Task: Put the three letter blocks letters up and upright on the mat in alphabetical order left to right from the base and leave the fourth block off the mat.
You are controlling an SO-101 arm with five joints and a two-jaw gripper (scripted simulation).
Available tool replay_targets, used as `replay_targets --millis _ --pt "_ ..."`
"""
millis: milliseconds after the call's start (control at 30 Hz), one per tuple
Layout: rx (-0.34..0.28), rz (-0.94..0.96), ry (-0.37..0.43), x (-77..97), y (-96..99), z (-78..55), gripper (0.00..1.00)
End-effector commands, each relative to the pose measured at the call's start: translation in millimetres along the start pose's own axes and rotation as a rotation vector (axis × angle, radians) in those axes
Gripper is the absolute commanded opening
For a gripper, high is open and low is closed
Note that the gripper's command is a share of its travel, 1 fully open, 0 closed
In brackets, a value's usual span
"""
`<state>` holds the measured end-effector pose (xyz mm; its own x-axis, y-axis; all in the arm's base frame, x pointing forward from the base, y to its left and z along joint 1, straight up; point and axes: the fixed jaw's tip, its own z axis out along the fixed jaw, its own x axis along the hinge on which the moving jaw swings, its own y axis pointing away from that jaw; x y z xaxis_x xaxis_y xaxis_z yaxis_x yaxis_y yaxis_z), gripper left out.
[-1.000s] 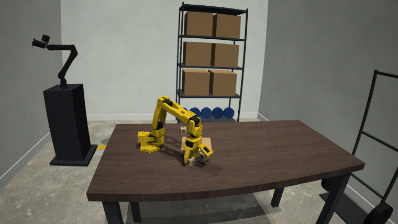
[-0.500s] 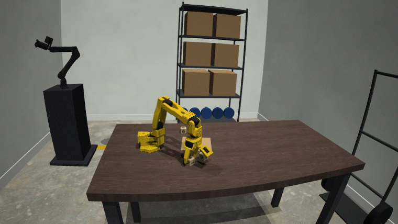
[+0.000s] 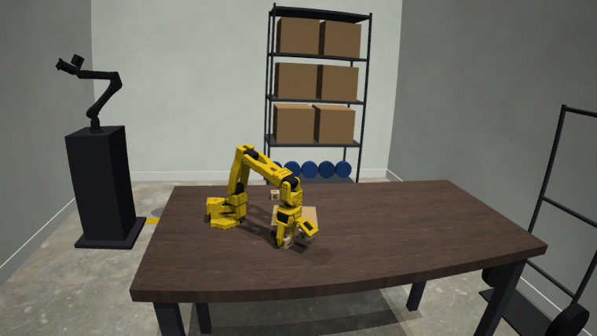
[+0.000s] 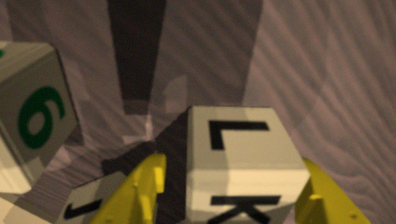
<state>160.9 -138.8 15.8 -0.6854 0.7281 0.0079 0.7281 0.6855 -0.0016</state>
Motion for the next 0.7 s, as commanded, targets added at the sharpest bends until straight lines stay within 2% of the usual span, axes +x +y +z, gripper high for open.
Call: replay_targets --millis 0,667 --pt "-0.008 0.001 -0.12 -15.7 -2.4 -19.5 0.23" --pt "-0.005 0.001 -0.12 -15.7 -7.1 -19.5 0.16"
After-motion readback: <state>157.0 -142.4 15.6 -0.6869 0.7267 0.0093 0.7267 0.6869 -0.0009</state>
